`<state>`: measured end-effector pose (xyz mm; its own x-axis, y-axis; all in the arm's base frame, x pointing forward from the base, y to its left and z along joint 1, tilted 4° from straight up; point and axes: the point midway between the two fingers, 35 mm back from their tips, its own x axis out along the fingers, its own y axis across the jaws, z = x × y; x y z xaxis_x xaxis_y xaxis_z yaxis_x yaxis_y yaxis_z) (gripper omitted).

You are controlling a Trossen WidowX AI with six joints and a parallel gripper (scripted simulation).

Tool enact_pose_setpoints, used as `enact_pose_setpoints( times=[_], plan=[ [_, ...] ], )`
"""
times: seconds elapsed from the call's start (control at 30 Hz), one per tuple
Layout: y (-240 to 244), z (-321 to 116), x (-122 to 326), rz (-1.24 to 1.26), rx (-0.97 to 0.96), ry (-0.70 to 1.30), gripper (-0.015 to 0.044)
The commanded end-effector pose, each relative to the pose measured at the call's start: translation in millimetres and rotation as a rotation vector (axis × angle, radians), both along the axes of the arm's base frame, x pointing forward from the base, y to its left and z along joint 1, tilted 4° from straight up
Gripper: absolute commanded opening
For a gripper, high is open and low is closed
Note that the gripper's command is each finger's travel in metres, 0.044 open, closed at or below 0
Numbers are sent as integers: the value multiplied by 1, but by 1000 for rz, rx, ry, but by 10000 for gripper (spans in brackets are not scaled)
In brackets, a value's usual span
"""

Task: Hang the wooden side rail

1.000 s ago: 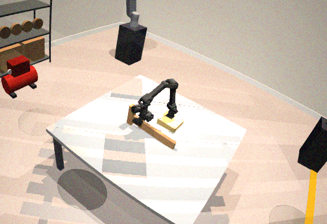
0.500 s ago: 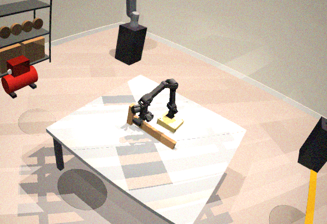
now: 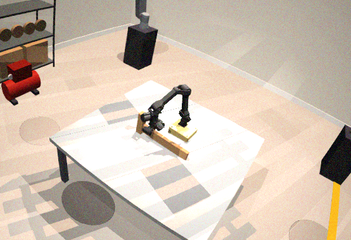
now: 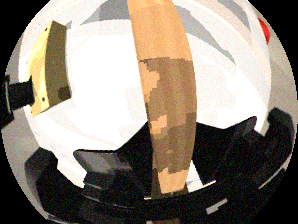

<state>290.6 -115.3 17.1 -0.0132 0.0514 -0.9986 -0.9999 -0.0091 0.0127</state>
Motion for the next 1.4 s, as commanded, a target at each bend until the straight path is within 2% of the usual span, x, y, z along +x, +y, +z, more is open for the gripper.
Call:
enact_pose_setpoints(
  times=[0.0,1.37],
  plan=[
    [-1,0,1,-2,-9,-3,0],
    [-1,-7,1,-2,-9,-3,0]
  ],
)
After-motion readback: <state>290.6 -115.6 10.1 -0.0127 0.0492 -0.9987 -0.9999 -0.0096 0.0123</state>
